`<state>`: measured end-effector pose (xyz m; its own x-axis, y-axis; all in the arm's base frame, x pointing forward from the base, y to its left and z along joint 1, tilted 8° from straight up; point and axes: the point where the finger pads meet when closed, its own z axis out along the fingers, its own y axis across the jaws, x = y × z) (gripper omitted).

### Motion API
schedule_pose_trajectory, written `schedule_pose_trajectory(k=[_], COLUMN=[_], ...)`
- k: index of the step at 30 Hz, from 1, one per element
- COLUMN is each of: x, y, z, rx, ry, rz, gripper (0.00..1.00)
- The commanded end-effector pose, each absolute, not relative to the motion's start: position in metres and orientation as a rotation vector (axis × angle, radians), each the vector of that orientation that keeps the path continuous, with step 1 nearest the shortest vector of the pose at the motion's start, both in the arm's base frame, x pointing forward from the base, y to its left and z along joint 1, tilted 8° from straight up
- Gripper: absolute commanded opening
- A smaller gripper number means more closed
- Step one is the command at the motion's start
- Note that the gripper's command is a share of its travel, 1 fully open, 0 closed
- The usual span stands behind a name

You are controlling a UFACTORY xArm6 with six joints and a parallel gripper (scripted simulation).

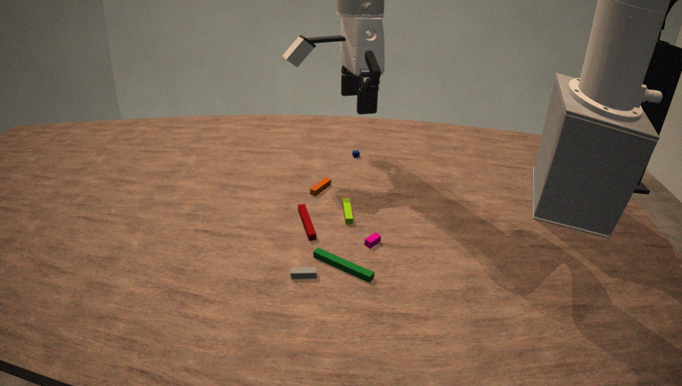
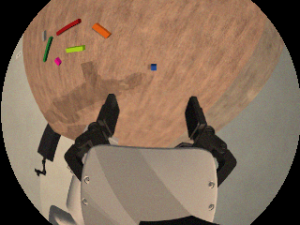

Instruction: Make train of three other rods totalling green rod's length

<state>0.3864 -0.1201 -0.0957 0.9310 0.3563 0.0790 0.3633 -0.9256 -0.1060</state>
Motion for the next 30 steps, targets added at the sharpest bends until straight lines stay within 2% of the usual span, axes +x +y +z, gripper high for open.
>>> schedule_pose_trajectory(k=[1,15,30], x=[0.388,0.389,0.408], y=[-0.121,-0.118,-0.08], z=[-0.095,-0.094,-0.092], rx=[-2.972,-2.964,-2.791], ry=[-0.556,-0.601,-1.206], rz=[-0.092,-0.095,-0.124], gripper=[1.0,1.0,1.0])
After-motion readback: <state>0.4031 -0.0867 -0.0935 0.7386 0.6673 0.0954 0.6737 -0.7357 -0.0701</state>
